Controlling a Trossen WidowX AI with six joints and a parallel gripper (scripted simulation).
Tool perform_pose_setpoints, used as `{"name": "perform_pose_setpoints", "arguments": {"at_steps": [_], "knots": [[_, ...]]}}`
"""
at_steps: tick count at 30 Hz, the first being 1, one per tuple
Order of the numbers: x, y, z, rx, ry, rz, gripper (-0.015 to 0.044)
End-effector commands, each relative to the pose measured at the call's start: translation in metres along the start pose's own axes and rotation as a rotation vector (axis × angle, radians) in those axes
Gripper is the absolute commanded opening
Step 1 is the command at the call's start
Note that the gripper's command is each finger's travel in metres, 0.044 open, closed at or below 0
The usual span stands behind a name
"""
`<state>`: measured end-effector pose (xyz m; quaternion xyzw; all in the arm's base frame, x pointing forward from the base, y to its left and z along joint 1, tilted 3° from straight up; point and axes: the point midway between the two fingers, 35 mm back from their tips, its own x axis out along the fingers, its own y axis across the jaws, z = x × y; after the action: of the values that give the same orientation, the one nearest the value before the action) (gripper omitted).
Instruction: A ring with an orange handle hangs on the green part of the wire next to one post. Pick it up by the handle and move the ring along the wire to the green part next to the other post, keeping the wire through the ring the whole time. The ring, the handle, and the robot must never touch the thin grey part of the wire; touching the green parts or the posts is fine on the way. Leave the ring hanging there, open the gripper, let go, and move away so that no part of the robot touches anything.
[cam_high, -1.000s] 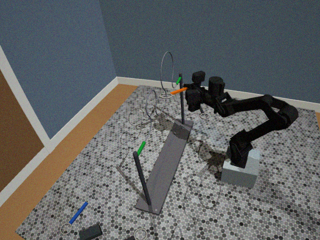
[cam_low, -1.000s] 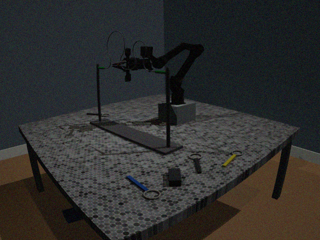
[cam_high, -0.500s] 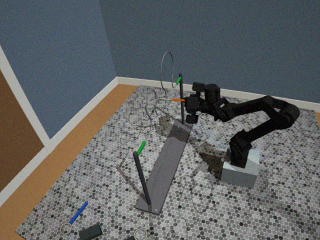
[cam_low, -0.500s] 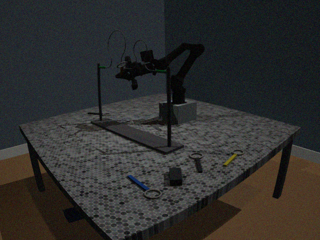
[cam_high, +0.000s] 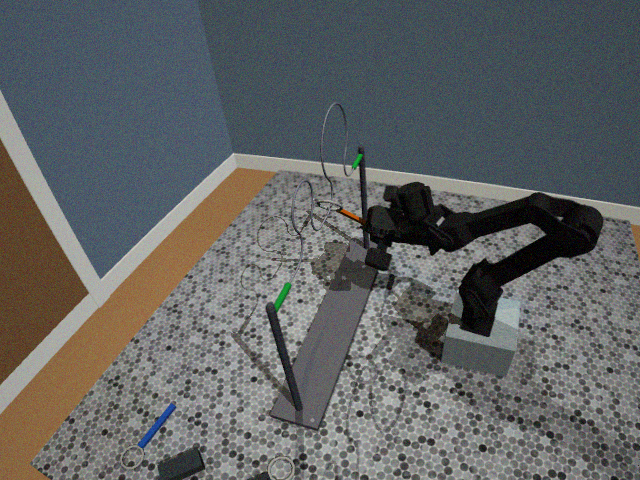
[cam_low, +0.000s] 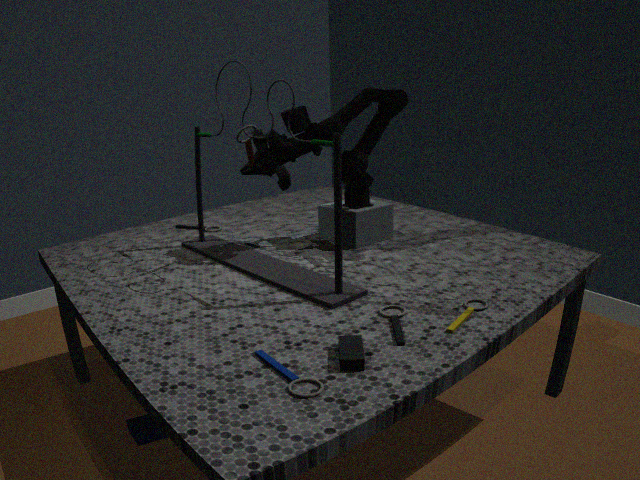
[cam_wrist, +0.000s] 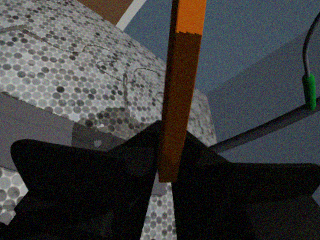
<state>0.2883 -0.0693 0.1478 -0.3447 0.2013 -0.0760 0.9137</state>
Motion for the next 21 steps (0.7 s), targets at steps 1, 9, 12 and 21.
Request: {"name": "perform_pose_setpoints", "arguments": {"at_steps": [1, 9, 12, 21], "knots": [[-0.004, 0.016, -0.001, 0.093, 0.013, 0.048, -0.0150], [-0.010, 0.045, 0.005, 0.248, 0.031, 0.141, -0.0150], [-0.013, 0.055, 0.007, 0.299, 0.037, 0.172, -0.0150], [-0.022, 0.078, 0.017, 0.423, 0.051, 0.247, -0.0150]]}}
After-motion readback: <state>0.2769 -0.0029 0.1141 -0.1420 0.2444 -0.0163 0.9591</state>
